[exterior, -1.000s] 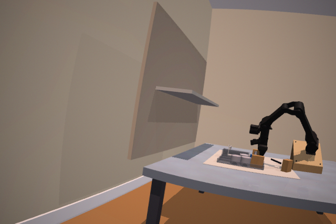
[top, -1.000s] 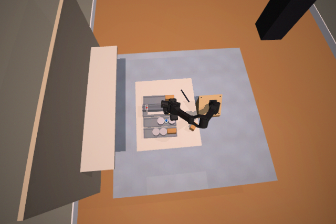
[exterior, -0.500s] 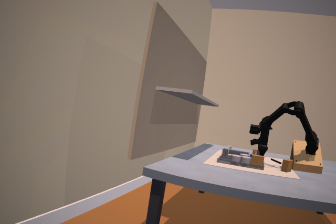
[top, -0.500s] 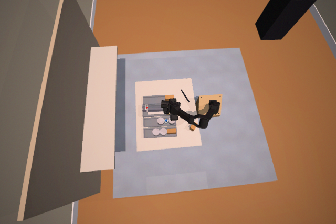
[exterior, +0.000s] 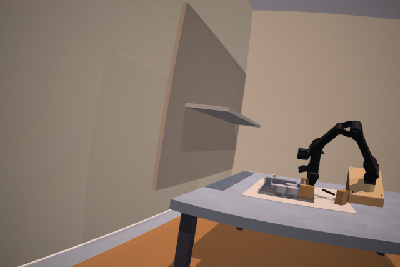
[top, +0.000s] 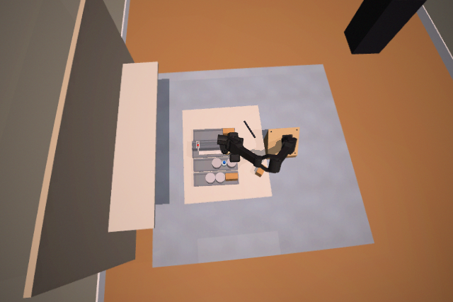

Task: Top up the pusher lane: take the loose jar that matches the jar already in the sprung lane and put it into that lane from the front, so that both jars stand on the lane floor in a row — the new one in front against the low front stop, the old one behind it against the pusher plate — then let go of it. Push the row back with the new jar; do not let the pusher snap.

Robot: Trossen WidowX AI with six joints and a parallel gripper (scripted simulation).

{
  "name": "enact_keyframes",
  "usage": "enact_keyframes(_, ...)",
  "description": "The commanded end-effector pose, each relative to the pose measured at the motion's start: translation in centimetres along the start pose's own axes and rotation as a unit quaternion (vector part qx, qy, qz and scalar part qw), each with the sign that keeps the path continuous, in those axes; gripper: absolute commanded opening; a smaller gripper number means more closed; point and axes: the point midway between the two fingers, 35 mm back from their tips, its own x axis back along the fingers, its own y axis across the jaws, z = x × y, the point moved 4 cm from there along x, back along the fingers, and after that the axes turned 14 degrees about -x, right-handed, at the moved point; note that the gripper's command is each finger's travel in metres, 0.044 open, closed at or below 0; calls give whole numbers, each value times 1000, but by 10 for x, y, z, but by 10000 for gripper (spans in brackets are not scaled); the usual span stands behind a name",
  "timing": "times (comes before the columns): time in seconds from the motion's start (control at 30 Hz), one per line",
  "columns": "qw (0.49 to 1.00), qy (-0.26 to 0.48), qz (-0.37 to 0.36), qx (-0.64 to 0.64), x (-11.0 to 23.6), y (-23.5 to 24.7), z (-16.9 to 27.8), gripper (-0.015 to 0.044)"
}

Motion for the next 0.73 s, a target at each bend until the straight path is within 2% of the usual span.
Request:
enact_keyframes(0.0,1000,-1,-1,2,10,0,-1,280)
enact_keyframes(0.3,1000,-1,-1,2,19,-1,4,280)
enact_keyframes(0.7,1000,0,0,1,20,-11,42,280)
